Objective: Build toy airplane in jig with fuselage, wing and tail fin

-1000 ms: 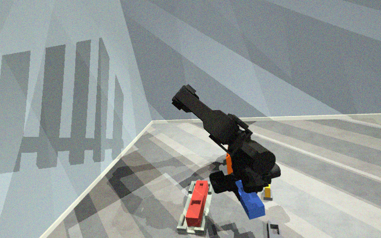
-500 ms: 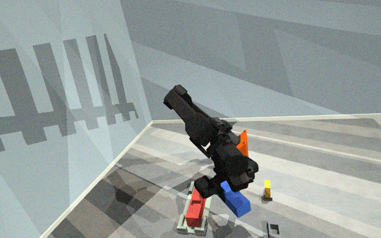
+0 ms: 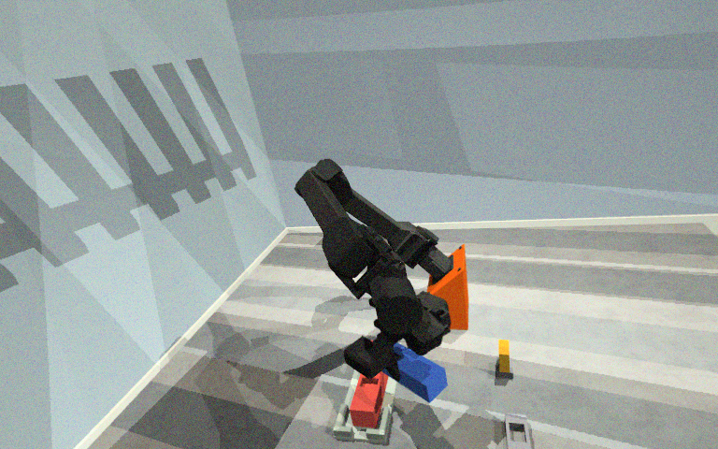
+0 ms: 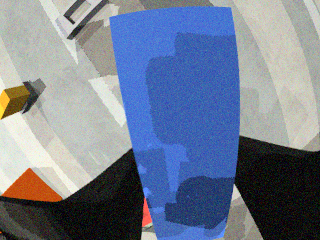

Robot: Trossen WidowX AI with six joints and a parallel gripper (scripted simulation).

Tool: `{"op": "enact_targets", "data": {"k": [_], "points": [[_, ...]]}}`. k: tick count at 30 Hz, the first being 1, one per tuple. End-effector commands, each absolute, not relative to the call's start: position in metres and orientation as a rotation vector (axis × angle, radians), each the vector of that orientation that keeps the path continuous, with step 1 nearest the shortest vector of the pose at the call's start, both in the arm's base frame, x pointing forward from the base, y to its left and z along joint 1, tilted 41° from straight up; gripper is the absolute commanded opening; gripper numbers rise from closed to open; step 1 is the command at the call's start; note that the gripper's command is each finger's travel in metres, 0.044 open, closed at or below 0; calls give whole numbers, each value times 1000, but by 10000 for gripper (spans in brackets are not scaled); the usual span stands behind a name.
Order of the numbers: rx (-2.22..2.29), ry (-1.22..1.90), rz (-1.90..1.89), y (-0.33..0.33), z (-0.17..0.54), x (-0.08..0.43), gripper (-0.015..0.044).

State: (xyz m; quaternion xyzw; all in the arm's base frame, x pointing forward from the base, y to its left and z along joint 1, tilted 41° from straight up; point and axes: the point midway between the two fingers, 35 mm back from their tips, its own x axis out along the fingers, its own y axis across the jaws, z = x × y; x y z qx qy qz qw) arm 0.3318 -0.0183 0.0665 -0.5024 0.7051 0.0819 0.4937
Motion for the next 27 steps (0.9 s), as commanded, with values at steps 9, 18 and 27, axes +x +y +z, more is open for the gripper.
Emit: {"op": "enact_targets", "data": {"k": [9, 18, 27], "points": [[-1378, 1727, 375, -48, 81, 316, 0], [-1503, 1735, 522, -70, 92, 302, 0], [-1624, 1739, 674, -91, 102, 285, 0]]}}
